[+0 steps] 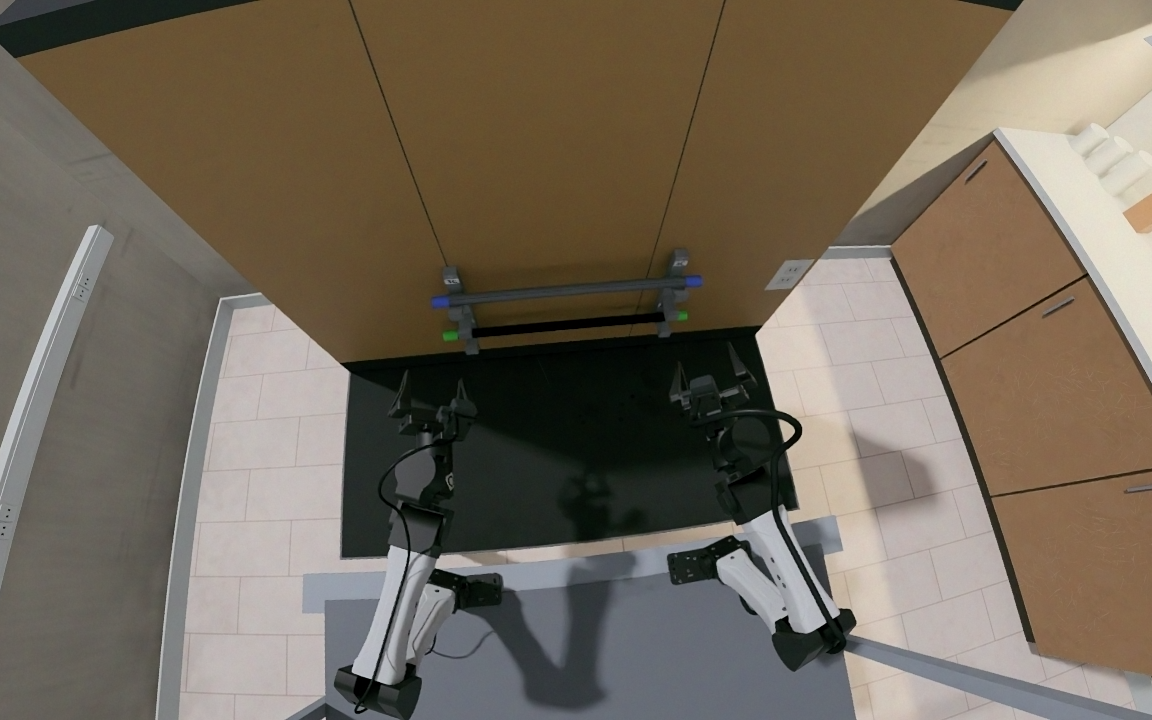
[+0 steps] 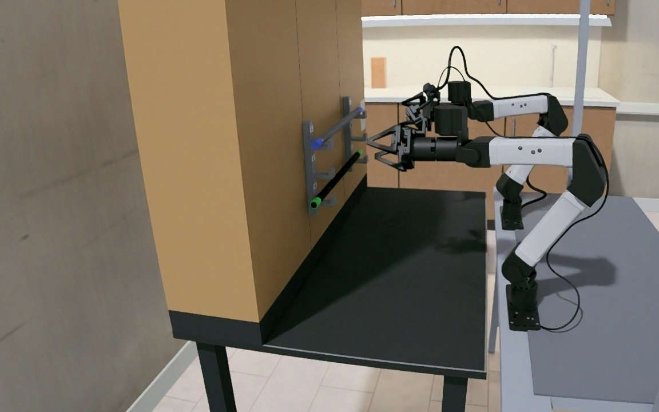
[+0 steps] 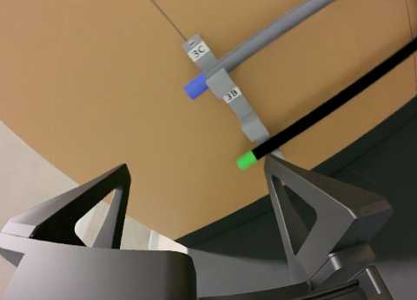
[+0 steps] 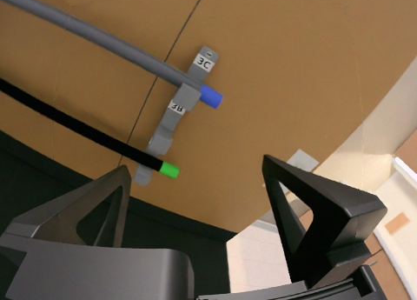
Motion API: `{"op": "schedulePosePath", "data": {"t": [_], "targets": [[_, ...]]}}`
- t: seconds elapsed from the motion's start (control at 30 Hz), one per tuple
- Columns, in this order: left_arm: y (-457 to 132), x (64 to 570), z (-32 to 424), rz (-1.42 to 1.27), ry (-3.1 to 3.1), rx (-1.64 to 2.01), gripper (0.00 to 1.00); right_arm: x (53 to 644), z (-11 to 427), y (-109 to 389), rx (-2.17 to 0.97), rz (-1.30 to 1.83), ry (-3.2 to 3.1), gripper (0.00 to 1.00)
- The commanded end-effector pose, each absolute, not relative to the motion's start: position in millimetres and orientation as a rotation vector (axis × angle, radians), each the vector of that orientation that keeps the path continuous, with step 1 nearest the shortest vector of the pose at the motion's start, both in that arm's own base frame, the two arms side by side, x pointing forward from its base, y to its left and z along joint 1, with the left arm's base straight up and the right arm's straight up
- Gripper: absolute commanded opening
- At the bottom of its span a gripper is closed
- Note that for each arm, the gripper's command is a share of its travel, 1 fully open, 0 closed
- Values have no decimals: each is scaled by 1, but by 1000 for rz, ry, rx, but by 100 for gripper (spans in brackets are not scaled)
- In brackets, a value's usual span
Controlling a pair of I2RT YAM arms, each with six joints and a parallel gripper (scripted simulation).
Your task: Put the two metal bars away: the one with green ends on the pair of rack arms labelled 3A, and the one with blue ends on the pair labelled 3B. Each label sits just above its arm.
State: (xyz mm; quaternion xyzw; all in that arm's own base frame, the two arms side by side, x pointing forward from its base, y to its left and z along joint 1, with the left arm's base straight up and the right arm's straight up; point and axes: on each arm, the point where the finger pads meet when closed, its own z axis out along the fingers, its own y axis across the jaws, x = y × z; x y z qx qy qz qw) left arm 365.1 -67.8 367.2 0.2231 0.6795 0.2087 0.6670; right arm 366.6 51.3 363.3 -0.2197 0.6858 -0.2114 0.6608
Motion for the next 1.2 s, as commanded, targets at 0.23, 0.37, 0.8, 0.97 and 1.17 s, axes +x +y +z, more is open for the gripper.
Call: {"op": "schedulePosePath", "data": {"t": [0.23,0.37,0.8,0.97,1.17], "targets": [[-79,357,363,615,1484,618,100,360,362,61,-611,-621,1497,100],[-82,356,362,636,1477,640,100,360,361,63,-632,-642,1491,100],[-99,351,355,772,1425,778,100,355,353,76,-770,-781,1443,100],[-103,350,353,803,1412,809,100,354,352,80,-801,-812,1431,100],[-111,347,350,864,1385,871,100,352,348,86,-863,-875,1406,100]]}}
